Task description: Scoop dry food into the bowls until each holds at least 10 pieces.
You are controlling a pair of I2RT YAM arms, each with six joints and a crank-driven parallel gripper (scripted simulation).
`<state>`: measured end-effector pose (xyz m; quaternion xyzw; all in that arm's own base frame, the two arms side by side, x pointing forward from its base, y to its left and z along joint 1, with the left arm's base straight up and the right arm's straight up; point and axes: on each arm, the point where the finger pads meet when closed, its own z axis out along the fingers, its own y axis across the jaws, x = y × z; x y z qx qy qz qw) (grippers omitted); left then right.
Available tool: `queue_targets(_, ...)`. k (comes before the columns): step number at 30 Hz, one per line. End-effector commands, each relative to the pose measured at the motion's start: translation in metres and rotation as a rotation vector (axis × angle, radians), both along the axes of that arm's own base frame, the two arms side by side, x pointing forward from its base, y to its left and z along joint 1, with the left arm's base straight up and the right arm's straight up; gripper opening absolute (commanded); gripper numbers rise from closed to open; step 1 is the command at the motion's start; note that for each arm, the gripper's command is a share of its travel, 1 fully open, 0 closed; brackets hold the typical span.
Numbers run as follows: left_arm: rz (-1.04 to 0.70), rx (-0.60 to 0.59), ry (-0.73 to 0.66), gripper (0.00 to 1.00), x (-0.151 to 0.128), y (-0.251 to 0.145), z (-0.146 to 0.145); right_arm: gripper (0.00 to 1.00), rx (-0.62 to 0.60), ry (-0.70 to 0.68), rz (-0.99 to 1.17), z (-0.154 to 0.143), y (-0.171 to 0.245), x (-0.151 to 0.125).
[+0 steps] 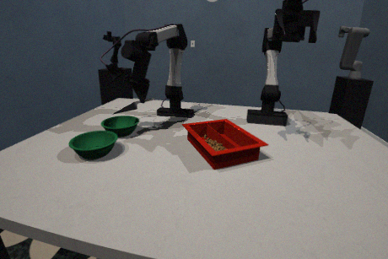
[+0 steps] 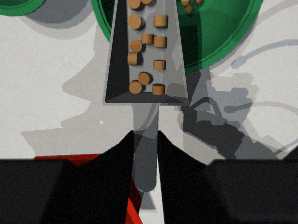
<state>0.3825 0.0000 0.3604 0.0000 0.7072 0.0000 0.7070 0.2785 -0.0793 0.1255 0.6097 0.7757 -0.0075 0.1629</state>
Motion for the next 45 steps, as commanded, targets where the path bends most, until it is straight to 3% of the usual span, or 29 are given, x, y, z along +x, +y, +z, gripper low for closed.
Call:
queue_targets(1, 0.000, -0.001, -0.032, 1.00, -0.002, 0.000, 0.013, 0.00, 0.013, -0.042, -0.045, 0.013, -0.004, 0.009)
queue_targets(36, 0.000, -0.001, -0.032, 1.00, -0.002, 0.000, 0.013, 0.00, 0.074, -0.177, -0.223, 0.035, -0.011, 0.025)
queue_targets(38, 0.000, -0.001, -0.032, 1.00, -0.002, 0.000, 0.013, 0.00, 0.026, -0.137, -0.123, 0.031, -0.006, 0.021)
queue_targets(39, 0.000, -0.001, -0.032, 1.00, -0.002, 0.000, 0.013, 0.00, 0.011, -0.059, -0.053, 0.015, 0.001, 0.006)
queue_targets(45, 0.000, -0.001, -0.032, 1.00, -0.002, 0.000, 0.013, 0.00, 0.006, -0.063, -0.055, 0.015, -0.002, 0.009)
